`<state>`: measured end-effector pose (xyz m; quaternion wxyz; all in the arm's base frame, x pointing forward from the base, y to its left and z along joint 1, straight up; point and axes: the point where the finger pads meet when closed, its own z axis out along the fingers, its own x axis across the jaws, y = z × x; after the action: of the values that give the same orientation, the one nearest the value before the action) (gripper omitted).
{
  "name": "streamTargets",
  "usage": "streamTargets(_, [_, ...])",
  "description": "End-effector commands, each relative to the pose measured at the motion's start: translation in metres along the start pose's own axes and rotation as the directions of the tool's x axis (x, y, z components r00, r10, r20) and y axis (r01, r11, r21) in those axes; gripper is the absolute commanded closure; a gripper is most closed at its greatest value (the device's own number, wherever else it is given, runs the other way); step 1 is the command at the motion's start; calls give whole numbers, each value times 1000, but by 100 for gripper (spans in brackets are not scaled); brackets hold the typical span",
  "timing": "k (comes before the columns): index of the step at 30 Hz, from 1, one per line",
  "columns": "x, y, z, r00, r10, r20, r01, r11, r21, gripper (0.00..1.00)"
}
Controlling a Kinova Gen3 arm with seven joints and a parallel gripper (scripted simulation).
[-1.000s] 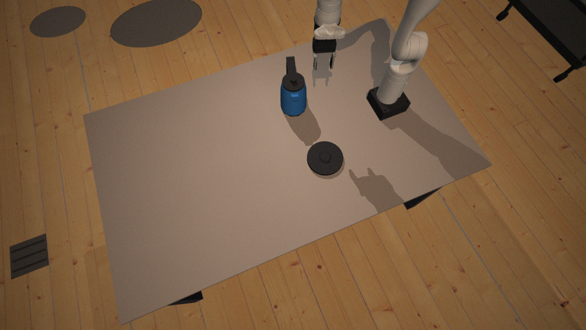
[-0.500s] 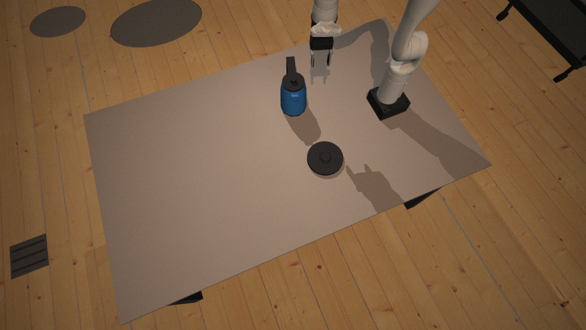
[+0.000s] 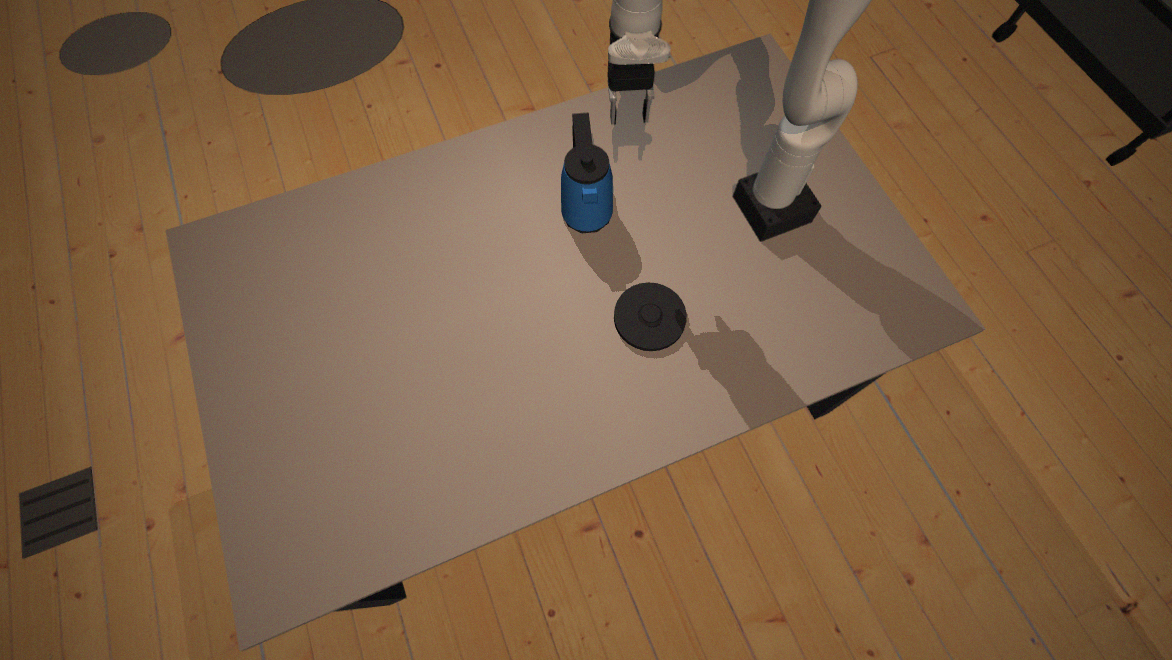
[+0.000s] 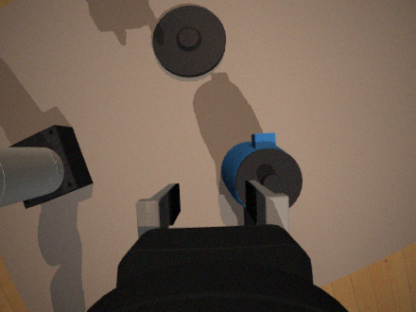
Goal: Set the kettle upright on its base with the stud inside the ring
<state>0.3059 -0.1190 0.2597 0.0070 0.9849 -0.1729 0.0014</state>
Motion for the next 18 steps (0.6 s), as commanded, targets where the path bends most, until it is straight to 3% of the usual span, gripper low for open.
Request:
streamTargets(1, [6,-3,0,1000,-20,3,20,1000,20,0])
streamTargets(18, [38,32,1,1000,-20,3,20,1000,20,0])
